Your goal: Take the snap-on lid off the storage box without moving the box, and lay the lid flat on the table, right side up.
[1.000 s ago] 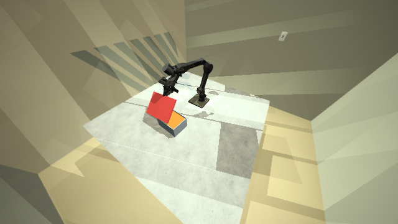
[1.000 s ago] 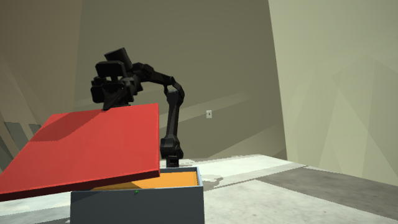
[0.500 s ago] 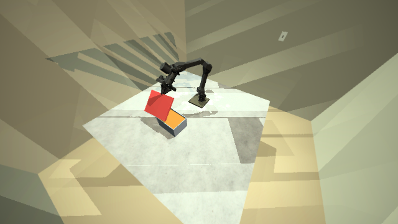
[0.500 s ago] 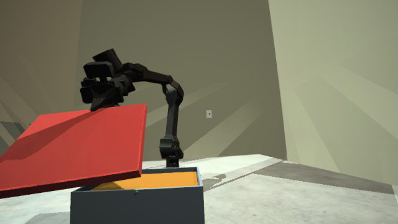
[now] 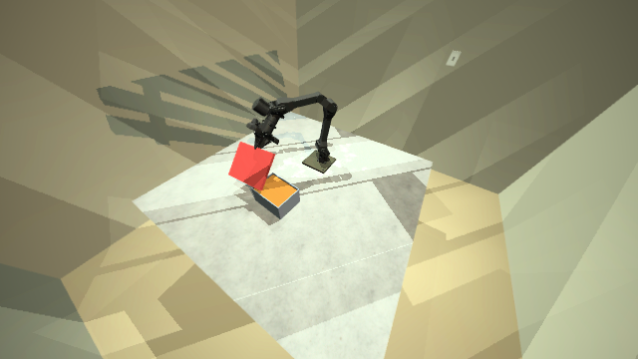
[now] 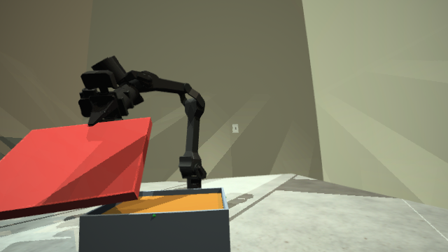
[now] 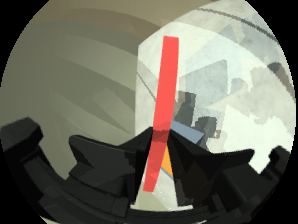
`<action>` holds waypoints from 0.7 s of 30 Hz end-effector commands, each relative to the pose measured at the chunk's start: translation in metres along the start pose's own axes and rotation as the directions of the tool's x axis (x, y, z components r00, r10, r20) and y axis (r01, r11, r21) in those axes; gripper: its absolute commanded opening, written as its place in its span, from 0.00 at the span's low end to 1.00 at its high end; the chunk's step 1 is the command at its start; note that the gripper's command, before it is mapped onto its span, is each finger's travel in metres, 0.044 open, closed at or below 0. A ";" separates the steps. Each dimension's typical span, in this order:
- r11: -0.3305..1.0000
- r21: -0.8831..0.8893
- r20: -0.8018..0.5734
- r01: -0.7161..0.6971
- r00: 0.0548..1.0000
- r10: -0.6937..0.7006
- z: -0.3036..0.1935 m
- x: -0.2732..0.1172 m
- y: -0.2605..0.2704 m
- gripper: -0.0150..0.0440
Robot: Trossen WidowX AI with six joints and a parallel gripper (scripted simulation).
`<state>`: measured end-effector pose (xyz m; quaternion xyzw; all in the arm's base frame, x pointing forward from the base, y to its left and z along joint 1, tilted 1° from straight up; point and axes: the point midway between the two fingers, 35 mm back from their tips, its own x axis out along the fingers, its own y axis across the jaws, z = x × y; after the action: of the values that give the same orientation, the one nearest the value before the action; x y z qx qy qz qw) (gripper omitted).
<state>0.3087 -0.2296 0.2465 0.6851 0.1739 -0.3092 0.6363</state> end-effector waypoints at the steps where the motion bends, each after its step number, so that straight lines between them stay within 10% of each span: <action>1: 1.000 -0.007 -0.001 -0.013 1.000 0.013 0.008 -0.003 0.004 0.25; 21: 1.000 -0.010 0.001 -0.012 1.000 0.012 0.048 -0.006 0.002 0.25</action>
<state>0.2965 -0.2694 0.2471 0.6839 0.1738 -0.3099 0.6373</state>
